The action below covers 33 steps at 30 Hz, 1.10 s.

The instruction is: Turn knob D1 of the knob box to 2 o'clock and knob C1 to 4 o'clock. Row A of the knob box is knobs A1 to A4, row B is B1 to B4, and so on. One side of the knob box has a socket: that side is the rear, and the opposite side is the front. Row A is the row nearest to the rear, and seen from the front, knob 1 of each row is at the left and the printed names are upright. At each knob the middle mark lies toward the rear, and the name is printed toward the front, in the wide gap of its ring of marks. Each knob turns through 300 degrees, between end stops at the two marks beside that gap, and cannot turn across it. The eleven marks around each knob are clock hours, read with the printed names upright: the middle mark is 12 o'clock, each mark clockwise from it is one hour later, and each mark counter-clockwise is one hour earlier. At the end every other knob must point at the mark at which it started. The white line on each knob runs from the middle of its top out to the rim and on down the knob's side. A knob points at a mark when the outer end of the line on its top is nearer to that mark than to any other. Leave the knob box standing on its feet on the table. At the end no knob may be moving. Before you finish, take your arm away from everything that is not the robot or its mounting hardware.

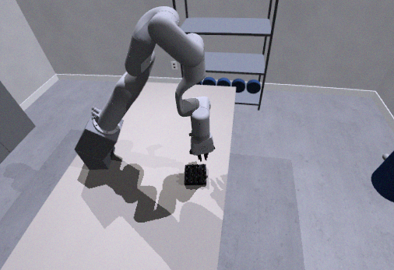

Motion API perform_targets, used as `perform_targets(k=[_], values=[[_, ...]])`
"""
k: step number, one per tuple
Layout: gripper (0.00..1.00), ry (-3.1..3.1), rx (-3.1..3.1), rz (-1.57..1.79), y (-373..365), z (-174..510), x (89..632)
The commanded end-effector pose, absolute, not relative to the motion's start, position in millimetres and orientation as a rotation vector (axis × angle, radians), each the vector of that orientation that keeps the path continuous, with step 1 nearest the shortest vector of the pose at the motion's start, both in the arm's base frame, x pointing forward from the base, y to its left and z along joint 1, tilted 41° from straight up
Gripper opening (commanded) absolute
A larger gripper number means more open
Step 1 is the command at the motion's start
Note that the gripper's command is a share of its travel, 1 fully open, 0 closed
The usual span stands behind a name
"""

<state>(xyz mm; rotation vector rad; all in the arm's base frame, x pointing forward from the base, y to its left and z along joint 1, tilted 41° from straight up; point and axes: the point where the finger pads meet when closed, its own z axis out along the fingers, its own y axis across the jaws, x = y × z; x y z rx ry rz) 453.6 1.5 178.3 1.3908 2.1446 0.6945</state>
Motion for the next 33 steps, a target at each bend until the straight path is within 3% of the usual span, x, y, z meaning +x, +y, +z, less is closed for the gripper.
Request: perform_targets(k=[1, 33], values=[[0.19, 2.142, 1.39, 0.696, 1, 179, 454], [0.19, 2.142, 1.39, 0.696, 4, 167, 464]])
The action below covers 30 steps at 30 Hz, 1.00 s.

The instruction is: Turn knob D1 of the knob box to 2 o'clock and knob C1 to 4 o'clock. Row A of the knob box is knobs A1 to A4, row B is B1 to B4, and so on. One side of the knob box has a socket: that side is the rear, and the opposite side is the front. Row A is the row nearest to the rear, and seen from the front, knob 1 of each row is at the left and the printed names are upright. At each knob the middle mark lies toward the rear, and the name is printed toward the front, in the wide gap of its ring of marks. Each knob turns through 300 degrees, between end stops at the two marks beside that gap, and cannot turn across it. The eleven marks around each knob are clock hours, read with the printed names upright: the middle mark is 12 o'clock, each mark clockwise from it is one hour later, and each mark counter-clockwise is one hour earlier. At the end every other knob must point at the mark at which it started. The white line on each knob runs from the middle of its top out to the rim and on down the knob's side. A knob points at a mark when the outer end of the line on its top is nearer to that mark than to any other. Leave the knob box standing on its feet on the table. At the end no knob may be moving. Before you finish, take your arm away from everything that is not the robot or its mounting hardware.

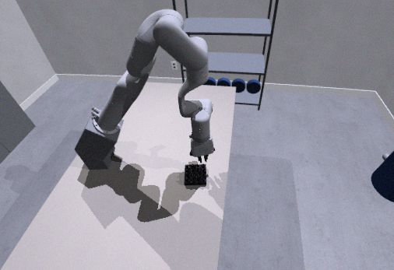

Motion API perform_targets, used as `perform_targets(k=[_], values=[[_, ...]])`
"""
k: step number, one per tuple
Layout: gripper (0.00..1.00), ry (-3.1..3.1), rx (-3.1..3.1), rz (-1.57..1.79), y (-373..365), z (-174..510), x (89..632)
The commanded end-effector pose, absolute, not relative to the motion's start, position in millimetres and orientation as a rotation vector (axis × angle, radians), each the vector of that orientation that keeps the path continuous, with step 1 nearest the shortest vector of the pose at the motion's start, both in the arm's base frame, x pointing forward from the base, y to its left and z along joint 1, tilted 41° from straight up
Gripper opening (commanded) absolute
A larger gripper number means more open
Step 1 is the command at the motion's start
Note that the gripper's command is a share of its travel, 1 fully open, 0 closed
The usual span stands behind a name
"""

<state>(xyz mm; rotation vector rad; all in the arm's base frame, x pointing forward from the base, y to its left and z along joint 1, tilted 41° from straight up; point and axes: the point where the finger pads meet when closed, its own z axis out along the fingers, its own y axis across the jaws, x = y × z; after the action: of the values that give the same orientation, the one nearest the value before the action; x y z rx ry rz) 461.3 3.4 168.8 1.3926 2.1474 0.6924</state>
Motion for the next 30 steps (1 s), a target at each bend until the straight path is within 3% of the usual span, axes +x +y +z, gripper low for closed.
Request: perform_targets(k=[1, 30], values=[[0.19, 2.142, 1.39, 0.696, 4, 167, 464], [0.19, 2.142, 1.39, 0.696, 8, 145, 482]])
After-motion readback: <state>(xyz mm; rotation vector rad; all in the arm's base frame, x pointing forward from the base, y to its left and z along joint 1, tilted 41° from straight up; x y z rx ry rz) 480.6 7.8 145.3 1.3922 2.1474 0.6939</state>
